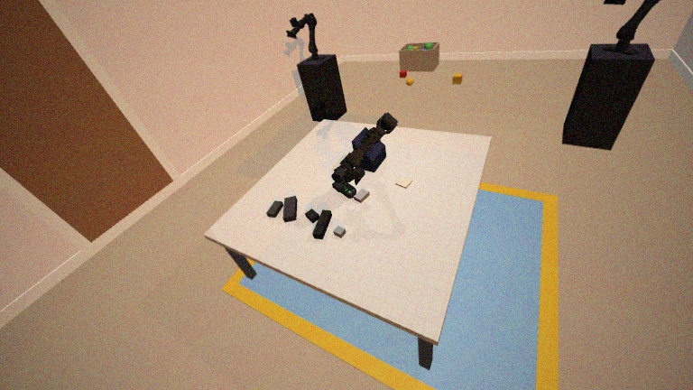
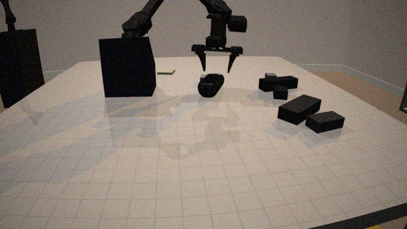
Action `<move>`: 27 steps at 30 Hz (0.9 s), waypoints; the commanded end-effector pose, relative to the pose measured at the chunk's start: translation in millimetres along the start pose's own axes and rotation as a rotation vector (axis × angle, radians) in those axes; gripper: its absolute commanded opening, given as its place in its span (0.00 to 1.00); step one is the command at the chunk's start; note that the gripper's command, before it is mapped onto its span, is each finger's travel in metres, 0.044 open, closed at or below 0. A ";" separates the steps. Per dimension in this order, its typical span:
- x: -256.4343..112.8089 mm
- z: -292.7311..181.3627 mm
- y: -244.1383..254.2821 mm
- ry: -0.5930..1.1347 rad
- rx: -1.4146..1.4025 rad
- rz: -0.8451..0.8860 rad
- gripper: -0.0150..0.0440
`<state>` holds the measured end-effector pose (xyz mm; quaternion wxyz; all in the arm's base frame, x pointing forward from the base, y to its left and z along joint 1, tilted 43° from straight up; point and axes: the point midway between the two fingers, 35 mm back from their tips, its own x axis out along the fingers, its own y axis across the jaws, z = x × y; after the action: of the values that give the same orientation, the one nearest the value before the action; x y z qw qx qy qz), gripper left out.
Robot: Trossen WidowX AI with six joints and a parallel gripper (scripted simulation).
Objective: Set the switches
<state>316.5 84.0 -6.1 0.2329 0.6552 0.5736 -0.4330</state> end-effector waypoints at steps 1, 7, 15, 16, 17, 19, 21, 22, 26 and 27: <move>6.9 1.1 -1.9 -0.001 0.010 -0.006 1.00; 16.5 -0.6 -2.4 0.000 0.010 -0.006 1.00; 26.9 -2.5 -3.4 0.001 0.011 -0.007 1.00; 26.9 -2.5 -3.4 0.001 0.011 -0.007 0.96; 26.9 -2.5 -3.4 0.001 0.011 -0.007 0.91; 26.9 -2.5 -3.4 0.001 0.011 -0.007 0.82; 26.9 -2.5 -3.4 0.001 0.011 -0.007 0.81; 26.9 -2.5 -3.4 0.001 0.011 -0.007 0.81; 26.9 -2.5 -3.4 0.001 0.011 -0.007 0.81; 26.9 -2.5 -3.4 0.001 0.011 -0.007 0.81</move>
<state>313.2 101.7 -26.2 0.2293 0.6540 0.5746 -0.4354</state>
